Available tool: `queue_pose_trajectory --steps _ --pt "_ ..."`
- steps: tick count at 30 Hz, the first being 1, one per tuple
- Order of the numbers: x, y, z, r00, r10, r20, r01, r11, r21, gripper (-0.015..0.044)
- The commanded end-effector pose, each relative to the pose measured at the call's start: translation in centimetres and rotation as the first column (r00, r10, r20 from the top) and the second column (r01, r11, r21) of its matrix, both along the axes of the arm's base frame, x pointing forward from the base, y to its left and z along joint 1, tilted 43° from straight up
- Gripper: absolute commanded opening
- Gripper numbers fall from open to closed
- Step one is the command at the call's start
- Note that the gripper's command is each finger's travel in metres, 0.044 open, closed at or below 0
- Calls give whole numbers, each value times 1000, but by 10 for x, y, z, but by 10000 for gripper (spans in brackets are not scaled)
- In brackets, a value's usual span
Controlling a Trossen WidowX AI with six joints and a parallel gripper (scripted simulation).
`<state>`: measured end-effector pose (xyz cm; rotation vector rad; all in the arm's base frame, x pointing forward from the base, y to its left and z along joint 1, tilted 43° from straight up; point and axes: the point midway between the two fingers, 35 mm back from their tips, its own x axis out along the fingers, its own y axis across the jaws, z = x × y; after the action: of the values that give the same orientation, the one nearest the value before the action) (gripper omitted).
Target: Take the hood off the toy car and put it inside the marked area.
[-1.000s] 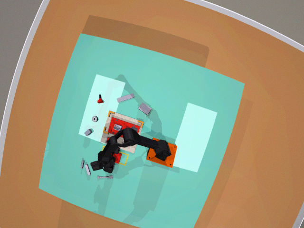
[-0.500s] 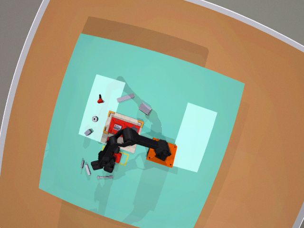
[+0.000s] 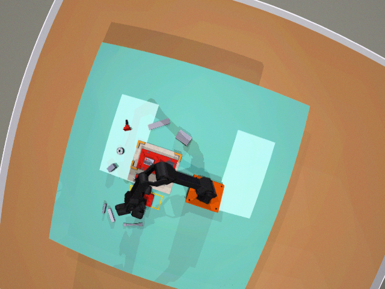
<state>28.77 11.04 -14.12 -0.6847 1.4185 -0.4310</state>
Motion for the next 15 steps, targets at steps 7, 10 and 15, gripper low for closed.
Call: queue_pose_trajectory --steps 7,10,15 --pt "-1 13 13 1000 1 1 -1 1000 0 440" --pt "-5 32 33 1000 3 3 -3 1000 -1 440" --pt "-10 48 53 1000 4 4 -4 1000 -4 440"
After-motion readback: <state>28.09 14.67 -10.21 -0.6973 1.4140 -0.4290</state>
